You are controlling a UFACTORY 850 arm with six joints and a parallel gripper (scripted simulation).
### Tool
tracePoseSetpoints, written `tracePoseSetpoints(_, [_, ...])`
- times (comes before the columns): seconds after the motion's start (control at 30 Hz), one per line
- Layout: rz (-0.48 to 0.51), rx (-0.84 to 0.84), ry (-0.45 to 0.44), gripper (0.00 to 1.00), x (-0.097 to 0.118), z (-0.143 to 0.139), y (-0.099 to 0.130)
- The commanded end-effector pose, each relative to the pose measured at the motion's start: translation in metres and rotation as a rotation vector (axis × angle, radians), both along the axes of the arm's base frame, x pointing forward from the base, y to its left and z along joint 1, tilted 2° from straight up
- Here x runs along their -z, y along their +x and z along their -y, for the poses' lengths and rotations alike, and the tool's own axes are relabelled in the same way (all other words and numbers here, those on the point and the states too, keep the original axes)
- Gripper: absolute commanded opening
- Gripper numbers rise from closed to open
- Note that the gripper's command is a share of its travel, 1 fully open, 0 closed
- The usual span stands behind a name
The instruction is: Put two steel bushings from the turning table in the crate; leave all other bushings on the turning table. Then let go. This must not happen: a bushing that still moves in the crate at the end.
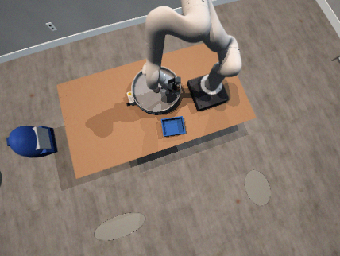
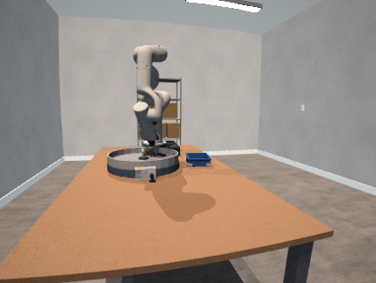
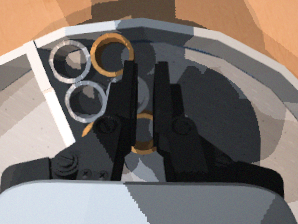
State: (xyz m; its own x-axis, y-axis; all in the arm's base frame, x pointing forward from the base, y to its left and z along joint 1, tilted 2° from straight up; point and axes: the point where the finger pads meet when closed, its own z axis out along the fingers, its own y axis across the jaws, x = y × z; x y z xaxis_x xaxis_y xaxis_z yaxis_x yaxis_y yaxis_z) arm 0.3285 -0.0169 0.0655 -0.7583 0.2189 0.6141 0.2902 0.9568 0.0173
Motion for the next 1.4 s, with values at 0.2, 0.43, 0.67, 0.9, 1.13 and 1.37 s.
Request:
tracePoseSetpoints(0.2, [0.001, 0.0, 0.0, 0.1, 0.008, 0.0, 0.001])
tracePoseSetpoints(0.43, [0.001, 0.0, 0.0, 0.1, 0.008, 0.0, 0.001])
tracePoseSetpoints(0.67, [0.001, 0.0, 0.0, 0.1, 0.018, 0.0, 0.001])
tracePoseSetpoints(0.9, [0.001, 0.0, 0.0, 0.1, 0.019, 0.0, 0.001])
tracePoseSetpoints(1.13, [0.001, 0.0, 0.0, 0.1, 0.019, 0.0, 0.001])
tracePoseSetpoints(1.37, [0.001, 0.0, 0.0, 0.1, 0.027, 0.0, 0.002])
